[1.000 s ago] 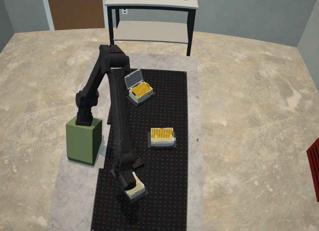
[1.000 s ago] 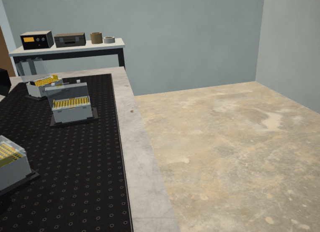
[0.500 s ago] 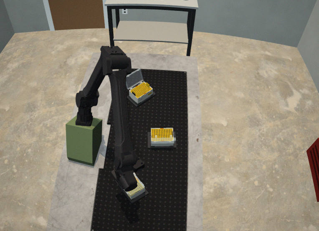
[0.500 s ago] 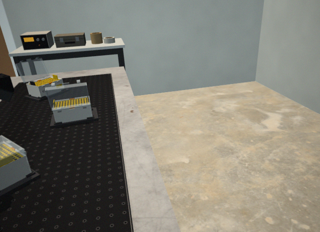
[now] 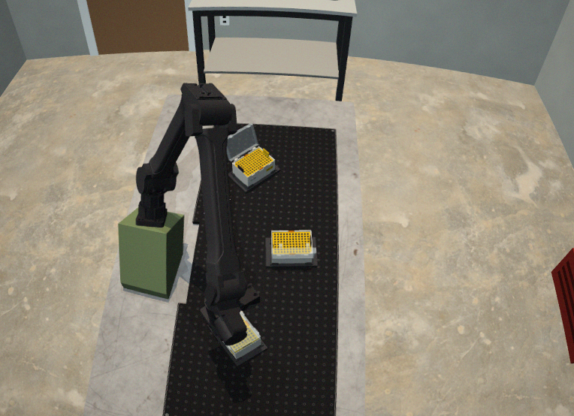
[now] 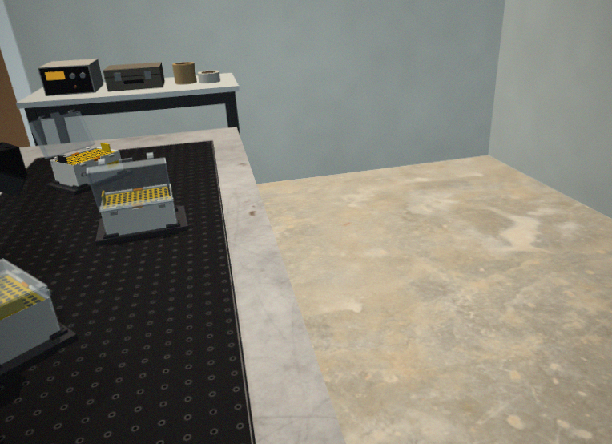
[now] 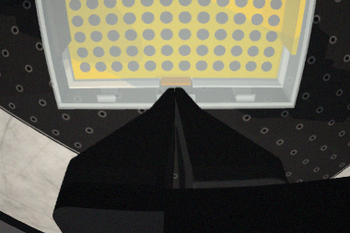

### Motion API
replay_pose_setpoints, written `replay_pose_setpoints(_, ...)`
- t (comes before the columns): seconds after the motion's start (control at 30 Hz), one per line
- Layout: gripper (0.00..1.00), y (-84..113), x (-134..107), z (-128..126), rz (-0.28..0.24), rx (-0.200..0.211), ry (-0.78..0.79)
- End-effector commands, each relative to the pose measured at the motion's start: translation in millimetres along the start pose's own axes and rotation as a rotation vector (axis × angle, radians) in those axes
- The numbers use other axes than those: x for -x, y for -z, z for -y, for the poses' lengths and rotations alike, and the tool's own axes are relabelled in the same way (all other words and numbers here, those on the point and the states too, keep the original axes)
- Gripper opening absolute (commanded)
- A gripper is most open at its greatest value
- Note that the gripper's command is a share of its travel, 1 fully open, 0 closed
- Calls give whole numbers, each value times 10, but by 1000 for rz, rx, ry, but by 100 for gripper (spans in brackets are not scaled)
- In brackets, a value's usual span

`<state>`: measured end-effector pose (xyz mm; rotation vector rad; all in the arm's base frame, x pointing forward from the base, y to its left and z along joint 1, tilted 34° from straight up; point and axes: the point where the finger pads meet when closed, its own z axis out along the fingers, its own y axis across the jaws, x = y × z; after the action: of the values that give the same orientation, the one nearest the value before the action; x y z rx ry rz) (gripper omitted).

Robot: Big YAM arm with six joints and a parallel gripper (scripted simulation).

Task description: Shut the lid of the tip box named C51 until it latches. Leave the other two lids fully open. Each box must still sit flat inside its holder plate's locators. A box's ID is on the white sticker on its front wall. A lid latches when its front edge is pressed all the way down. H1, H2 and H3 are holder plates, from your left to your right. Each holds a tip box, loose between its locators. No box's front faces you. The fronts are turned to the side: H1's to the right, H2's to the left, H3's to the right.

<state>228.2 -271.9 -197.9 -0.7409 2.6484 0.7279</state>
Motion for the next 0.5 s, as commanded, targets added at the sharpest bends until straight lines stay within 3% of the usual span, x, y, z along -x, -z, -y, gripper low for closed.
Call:
replay_pose_setpoints(0.0,0,7,61,119,-6,-21,16)
replay_pose_setpoints(0.47,0,-62,54,81,-5,-13,12)
